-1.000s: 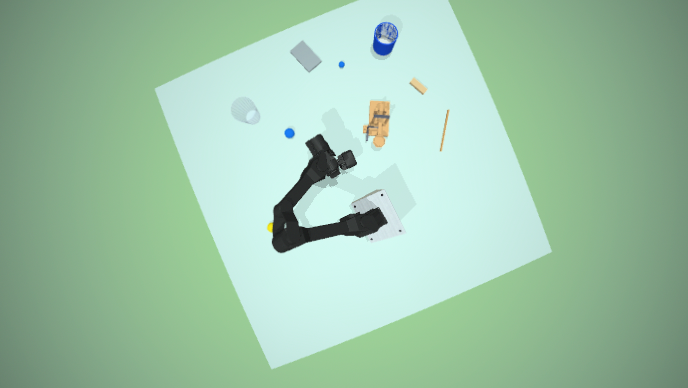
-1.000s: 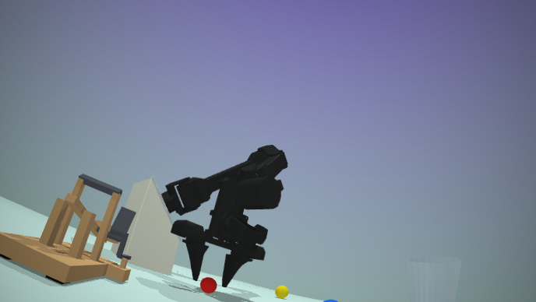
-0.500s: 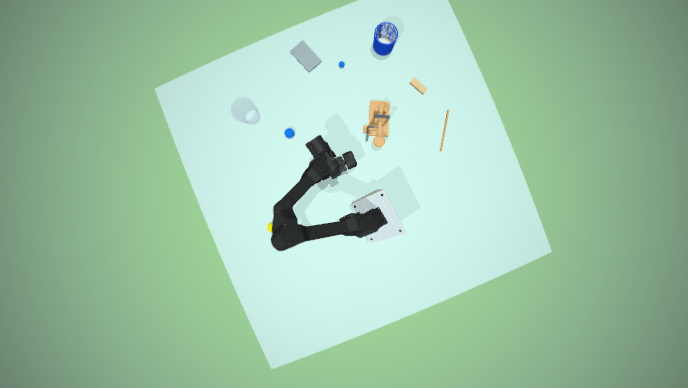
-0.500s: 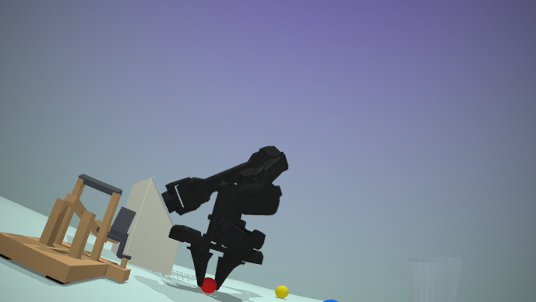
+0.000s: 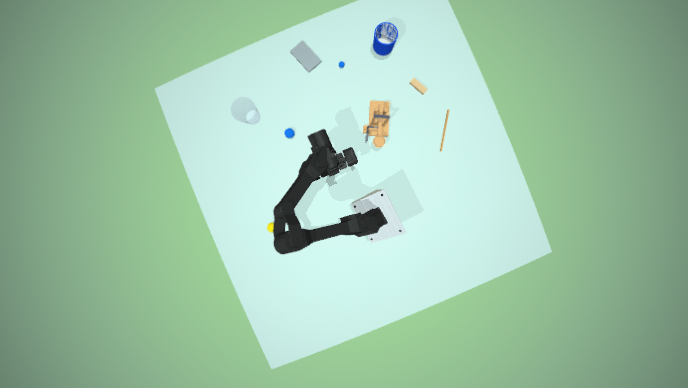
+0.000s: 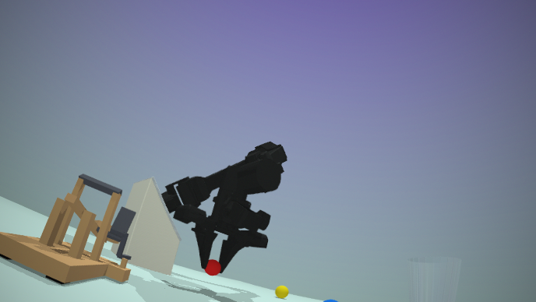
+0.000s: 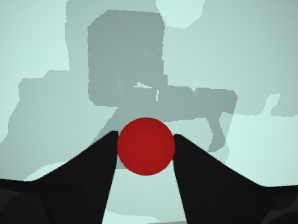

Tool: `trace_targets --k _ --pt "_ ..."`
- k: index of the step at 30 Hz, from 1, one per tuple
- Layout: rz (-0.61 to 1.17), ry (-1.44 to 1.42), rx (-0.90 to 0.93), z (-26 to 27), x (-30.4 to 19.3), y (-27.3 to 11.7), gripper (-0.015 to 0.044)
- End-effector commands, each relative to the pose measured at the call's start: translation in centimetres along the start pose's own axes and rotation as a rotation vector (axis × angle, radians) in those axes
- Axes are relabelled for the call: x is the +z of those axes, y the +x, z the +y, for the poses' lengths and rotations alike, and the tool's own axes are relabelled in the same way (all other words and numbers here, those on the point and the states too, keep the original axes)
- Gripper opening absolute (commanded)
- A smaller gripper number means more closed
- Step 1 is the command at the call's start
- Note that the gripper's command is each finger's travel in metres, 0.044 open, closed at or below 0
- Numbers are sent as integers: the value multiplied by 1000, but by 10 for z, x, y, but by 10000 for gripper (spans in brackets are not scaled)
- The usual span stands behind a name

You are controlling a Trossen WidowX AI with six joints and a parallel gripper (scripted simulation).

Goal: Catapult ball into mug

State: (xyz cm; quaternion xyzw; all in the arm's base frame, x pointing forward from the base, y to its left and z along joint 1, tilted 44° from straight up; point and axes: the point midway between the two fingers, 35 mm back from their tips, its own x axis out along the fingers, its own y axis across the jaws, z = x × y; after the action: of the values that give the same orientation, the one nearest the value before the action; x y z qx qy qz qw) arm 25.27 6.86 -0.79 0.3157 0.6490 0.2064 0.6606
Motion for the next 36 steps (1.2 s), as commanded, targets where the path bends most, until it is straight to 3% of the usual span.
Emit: trace_targets --k 1,13,36 --pt "-5 -8 -7 -1 3 -23 0" --pt "-2 -8 5 2 -5 -88 0" --pt "85 143 -11 -57 26 -91 0"
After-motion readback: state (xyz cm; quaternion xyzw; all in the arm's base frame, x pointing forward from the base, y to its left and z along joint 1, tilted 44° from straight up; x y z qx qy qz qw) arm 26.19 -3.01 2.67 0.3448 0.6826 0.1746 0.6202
